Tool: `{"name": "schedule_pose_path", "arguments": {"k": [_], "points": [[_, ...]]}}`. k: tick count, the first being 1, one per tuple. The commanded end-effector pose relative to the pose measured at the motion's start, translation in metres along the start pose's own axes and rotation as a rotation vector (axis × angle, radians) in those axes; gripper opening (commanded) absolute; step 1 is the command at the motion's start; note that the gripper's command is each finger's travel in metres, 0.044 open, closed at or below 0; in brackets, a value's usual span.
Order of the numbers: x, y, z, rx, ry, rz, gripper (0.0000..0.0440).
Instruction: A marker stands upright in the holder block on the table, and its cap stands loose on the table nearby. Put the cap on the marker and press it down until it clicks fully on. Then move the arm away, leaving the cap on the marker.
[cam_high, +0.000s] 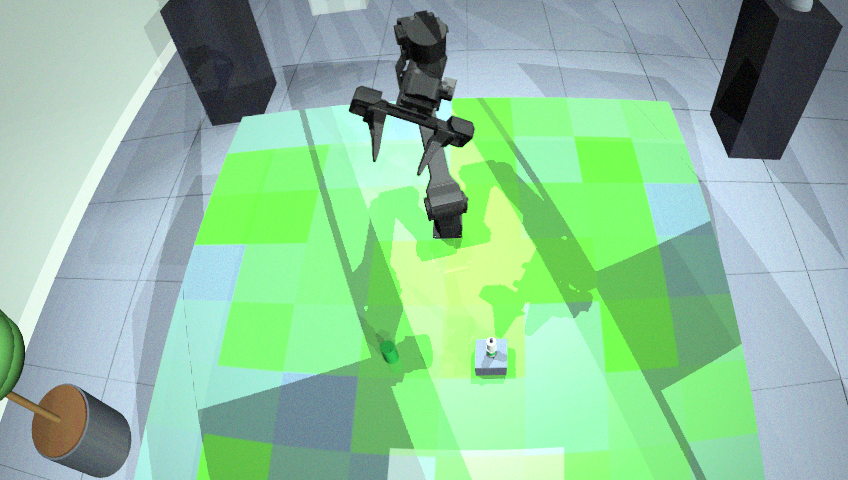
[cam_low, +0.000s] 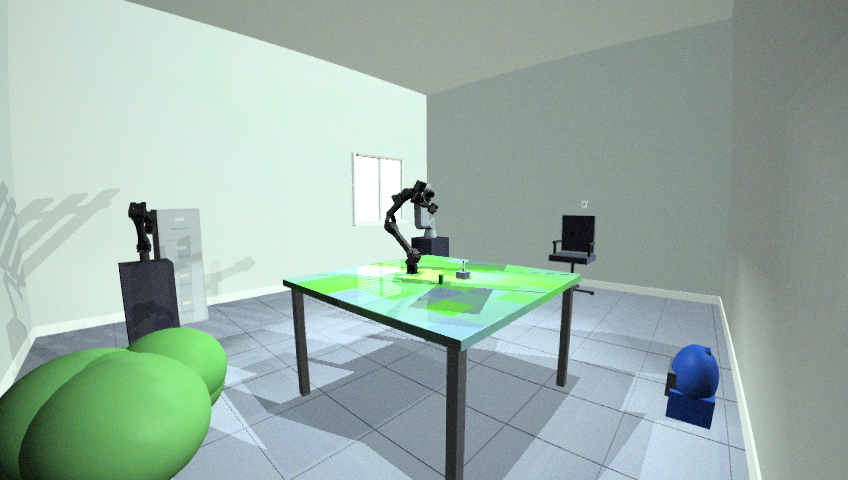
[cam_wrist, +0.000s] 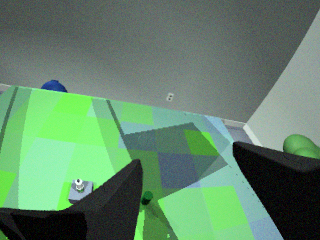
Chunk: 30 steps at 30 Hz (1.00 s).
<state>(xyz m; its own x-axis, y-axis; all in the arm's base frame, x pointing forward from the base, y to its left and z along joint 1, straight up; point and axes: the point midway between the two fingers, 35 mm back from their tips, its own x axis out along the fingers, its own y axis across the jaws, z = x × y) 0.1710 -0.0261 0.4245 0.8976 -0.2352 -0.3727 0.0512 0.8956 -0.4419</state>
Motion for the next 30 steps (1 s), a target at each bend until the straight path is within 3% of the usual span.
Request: {"name": "schedule_pose_path", "arguments": {"k": [1, 30], "points": [[0.007, 0.004, -0.001, 0.005, 0.026, 0.015, 0.0317], [0.073, 0.036, -0.018, 0.047, 0.291, 0.109, 0.0319]]}}
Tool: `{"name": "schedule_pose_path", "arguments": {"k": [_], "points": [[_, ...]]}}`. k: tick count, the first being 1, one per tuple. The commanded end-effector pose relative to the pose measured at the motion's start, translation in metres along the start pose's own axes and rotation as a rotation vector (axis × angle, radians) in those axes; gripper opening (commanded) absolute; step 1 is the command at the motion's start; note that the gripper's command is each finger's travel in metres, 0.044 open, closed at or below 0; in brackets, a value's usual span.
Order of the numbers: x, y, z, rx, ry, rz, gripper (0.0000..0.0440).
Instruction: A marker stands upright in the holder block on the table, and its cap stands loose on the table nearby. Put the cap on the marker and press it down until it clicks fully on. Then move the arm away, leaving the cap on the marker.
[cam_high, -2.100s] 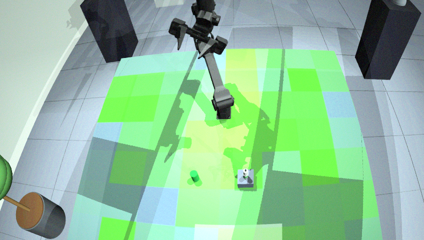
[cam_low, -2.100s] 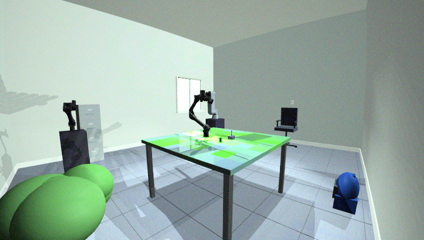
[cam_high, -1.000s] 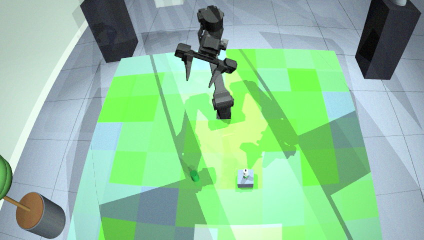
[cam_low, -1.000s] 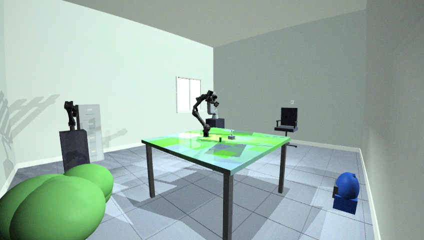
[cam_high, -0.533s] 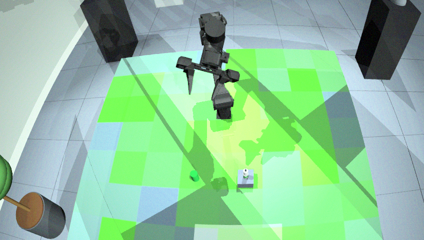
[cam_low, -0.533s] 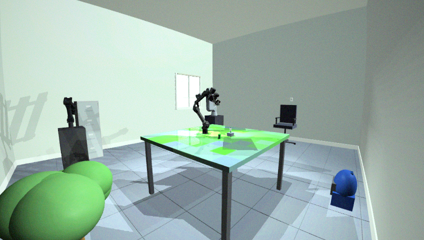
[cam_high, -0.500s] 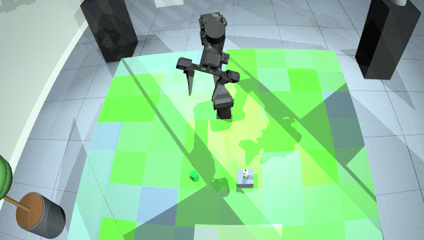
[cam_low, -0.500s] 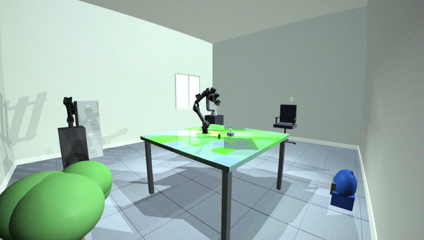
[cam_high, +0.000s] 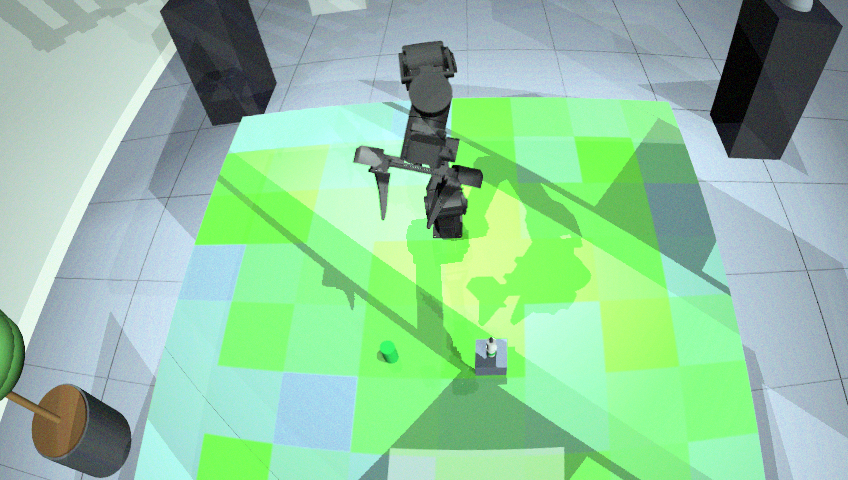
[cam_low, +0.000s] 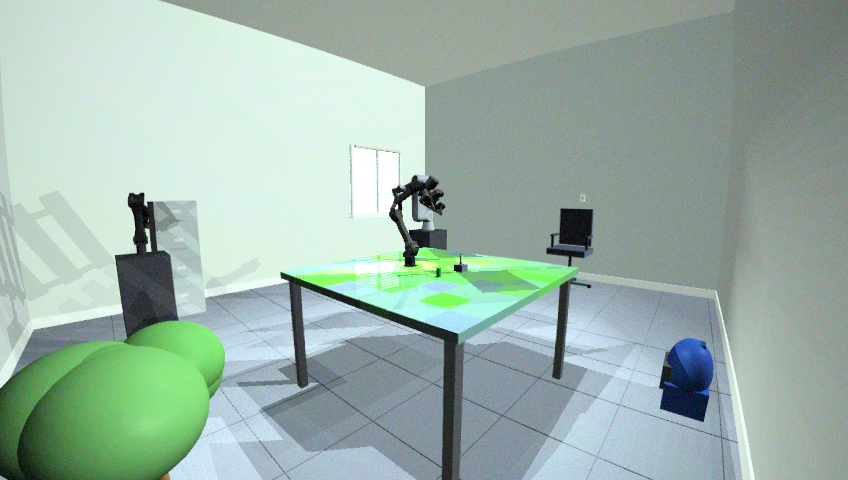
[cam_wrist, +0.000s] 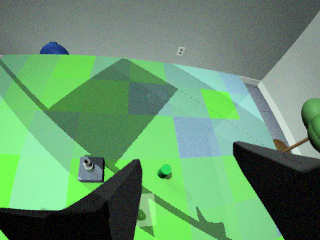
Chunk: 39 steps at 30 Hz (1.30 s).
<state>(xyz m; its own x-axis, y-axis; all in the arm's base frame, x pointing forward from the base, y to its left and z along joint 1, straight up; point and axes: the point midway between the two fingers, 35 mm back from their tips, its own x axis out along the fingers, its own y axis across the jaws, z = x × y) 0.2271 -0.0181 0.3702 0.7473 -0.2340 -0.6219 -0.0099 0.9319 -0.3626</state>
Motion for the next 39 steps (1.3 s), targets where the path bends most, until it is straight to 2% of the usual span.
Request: {"name": "schedule_pose_path", "arguments": {"k": [1, 39], "points": [[0.007, 0.003, 0.0, 0.01, 0.025, 0.014, 0.0319], [0.096, 0.016, -0.015, 0.13, 0.346, 0.116, 0.032]]}}
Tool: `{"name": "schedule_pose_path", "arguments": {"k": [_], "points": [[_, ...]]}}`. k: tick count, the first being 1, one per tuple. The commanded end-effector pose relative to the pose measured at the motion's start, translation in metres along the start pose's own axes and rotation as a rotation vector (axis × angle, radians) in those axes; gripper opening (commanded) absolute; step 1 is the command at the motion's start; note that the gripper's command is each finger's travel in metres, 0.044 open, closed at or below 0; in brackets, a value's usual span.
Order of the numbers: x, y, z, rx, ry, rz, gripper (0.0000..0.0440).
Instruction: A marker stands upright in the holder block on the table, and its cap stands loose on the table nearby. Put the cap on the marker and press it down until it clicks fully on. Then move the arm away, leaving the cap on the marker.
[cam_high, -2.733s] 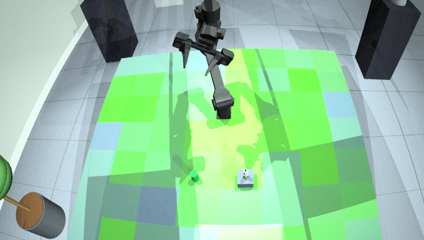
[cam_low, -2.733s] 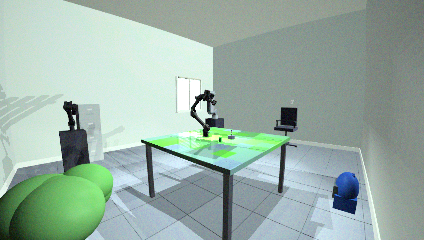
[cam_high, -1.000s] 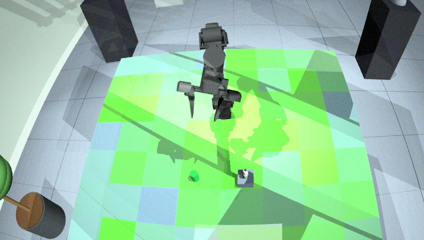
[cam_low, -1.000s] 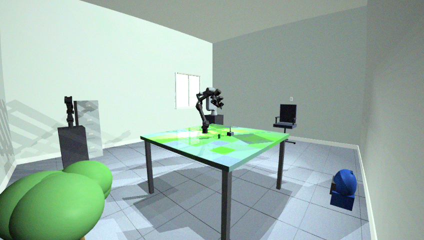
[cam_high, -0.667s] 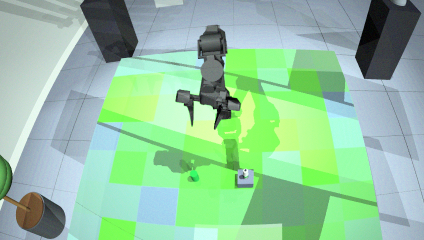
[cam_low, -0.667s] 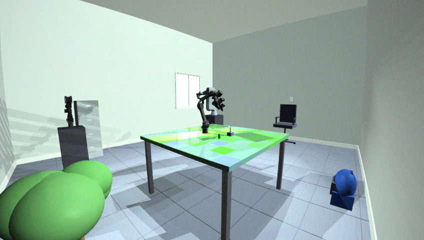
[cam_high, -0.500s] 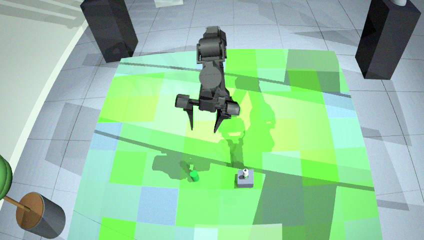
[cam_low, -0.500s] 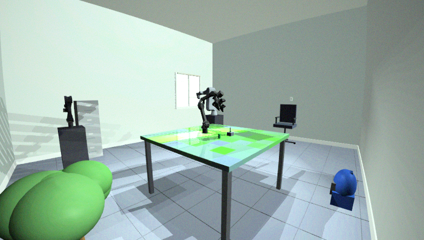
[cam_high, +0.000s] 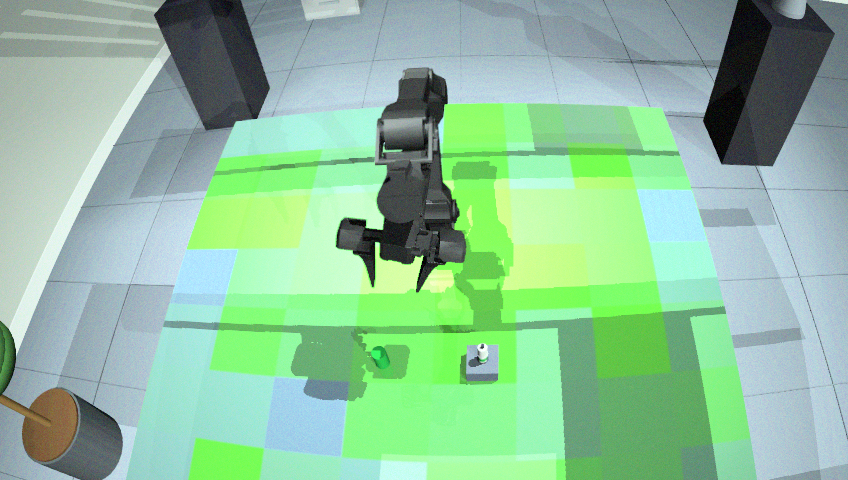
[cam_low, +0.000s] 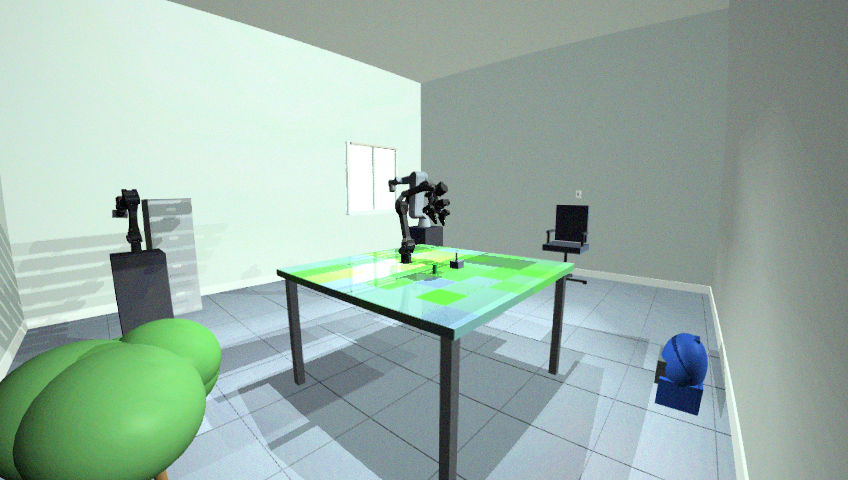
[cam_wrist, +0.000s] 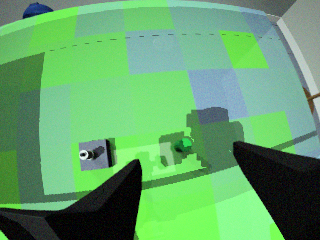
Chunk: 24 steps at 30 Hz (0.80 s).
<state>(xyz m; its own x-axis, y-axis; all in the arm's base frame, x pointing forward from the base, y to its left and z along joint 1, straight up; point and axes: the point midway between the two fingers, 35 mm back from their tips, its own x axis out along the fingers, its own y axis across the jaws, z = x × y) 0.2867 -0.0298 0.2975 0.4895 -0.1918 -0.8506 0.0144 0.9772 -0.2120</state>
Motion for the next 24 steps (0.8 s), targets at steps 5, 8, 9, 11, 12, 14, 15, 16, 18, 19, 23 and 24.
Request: {"name": "schedule_pose_path", "arguments": {"k": [5, 8, 9, 11, 12, 14, 15, 16, 18, 19, 23, 24], "points": [[0.016, -0.001, 0.001, 0.029, 0.053, 0.021, 0.032], [0.022, -0.002, 0.001, 0.041, 0.076, 0.028, 0.032], [0.025, -0.003, 0.001, 0.044, 0.084, 0.03, 0.032], [0.029, -0.004, 0.001, 0.052, 0.099, 0.034, 0.032], [0.032, -0.004, 0.001, 0.056, 0.107, 0.036, 0.032], [0.036, -0.005, 0.001, 0.063, 0.123, 0.04, 0.032], [0.039, -0.006, 0.001, 0.067, 0.131, 0.042, 0.032], [0.041, -0.007, 0.001, 0.071, 0.138, 0.044, 0.032], [0.046, -0.008, 0.0, 0.078, 0.154, 0.048, 0.032], [0.048, -0.009, 0.0, 0.082, 0.162, 0.049, 0.032], [0.057, -0.012, -0.001, 0.097, 0.192, 0.057, 0.0319], [0.059, -0.012, -0.002, 0.1, 0.2, 0.058, 0.0319]]}}
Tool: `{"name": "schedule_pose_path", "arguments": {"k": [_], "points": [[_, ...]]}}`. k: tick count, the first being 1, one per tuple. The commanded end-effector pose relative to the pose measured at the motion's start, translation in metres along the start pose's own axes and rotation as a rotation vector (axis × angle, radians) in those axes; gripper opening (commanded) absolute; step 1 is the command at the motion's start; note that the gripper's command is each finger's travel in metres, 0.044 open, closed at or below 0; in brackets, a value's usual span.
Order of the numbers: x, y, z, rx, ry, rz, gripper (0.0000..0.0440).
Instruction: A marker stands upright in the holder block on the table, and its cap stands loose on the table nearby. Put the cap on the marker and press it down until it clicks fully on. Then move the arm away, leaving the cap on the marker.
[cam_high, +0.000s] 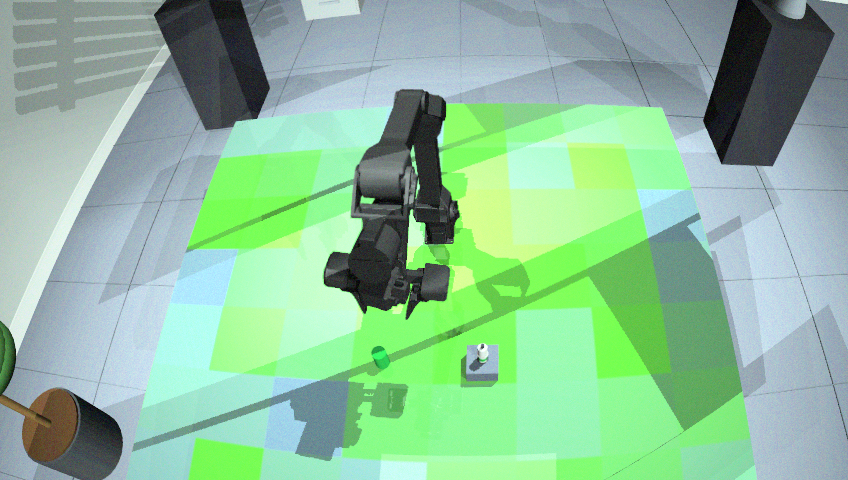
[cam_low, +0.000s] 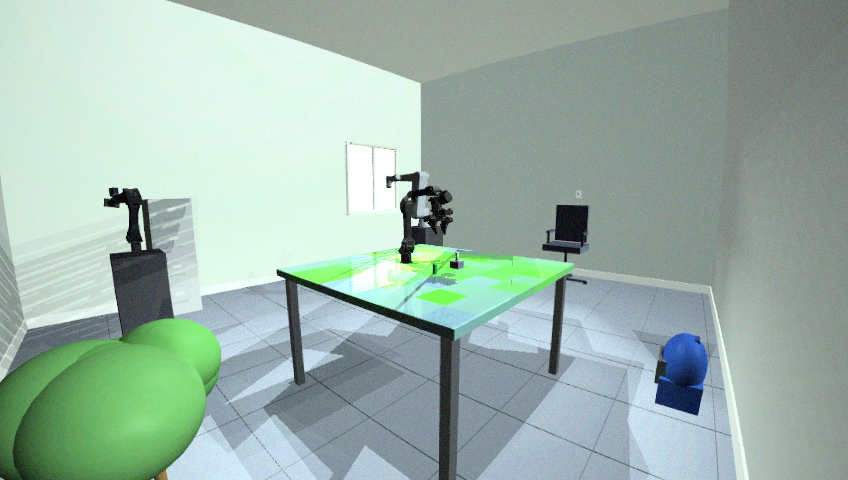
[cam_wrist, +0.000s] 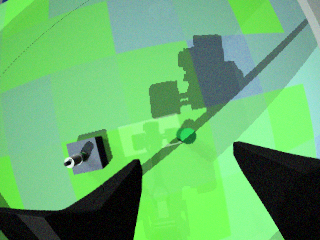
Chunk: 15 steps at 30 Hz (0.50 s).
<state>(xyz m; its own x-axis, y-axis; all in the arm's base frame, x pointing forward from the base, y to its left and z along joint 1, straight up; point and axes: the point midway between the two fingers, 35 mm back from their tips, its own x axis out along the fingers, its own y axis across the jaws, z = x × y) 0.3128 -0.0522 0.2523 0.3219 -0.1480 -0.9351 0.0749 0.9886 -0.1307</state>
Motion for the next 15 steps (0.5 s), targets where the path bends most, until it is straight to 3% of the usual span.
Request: {"name": "schedule_pose_path", "arguments": {"k": [1, 15], "points": [[0.006, -0.002, 0.0, 0.015, 0.021, 0.01, 0.0319], [0.038, -0.015, 0.0, 0.065, 0.125, 0.035, 0.0317]]}}
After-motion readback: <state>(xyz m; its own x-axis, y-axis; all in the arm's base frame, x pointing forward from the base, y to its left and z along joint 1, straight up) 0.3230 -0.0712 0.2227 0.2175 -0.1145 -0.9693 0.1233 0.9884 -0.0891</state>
